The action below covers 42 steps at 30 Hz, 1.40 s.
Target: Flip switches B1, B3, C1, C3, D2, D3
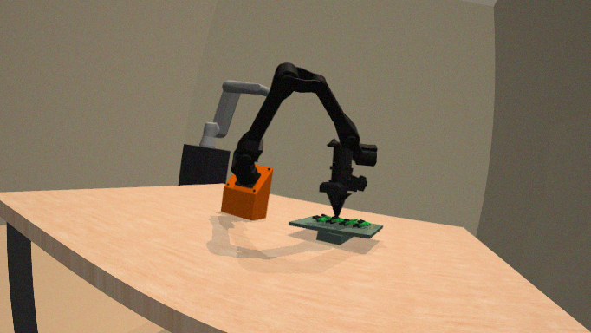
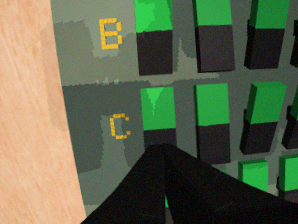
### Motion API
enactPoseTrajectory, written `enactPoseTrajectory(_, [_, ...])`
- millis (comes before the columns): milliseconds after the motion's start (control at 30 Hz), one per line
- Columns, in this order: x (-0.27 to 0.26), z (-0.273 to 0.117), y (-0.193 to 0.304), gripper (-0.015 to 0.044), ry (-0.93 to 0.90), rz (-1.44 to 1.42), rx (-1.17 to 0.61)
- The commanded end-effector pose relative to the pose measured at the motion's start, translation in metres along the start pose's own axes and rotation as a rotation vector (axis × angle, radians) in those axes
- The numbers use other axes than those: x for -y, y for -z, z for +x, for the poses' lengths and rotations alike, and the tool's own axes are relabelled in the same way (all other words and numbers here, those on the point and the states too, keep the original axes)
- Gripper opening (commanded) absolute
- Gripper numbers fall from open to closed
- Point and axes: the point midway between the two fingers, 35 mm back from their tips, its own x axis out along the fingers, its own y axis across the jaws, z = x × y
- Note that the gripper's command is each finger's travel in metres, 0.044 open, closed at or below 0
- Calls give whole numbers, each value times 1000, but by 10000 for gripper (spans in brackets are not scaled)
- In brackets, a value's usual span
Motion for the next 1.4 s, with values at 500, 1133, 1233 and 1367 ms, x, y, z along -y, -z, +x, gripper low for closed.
enactPoseTrajectory(500, [1,4,0,0,5,-5,1])
enactPoseTrajectory(1133, [-1,-46,-3,0,-1,-6,-19])
enactPoseTrajectory(1233, [0,-61,-3,0,2,-5,-26])
enactPoseTrajectory(1367, [10,-61,-7,0,2,-5,-26])
